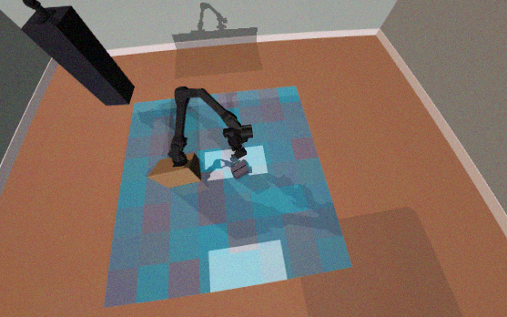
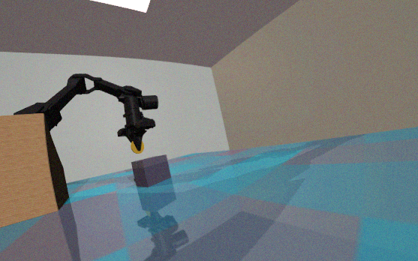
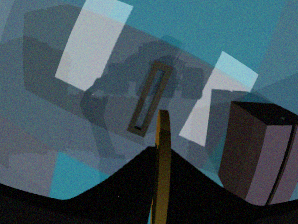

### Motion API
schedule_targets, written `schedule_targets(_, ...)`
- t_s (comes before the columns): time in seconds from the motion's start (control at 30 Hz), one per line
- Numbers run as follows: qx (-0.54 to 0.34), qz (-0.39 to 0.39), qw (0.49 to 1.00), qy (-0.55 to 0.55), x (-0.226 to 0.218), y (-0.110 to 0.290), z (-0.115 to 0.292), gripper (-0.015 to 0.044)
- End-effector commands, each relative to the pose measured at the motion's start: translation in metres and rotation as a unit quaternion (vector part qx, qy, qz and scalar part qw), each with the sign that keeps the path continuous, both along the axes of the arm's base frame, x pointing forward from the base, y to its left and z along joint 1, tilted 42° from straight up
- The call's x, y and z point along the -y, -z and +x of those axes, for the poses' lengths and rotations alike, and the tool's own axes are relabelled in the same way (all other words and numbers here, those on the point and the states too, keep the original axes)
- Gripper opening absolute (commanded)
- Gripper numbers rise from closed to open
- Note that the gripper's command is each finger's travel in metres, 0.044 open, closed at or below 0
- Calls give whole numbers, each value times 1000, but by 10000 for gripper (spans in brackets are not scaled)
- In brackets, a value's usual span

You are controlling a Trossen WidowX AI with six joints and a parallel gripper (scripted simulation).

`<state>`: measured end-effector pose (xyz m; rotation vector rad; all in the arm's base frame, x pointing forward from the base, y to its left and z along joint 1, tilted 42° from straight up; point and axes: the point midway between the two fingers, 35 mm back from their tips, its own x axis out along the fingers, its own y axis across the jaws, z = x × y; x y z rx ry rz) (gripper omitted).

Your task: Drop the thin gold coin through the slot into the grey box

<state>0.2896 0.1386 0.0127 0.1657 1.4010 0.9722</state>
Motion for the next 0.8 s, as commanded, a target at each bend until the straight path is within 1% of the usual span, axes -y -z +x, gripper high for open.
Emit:
schedule_targets(0.0, 8, 1, 1000, -10, 1, 1, 0, 0)
schedule_targets(0.77, 9, -4, 1000, -9, 43, 39, 16, 0)
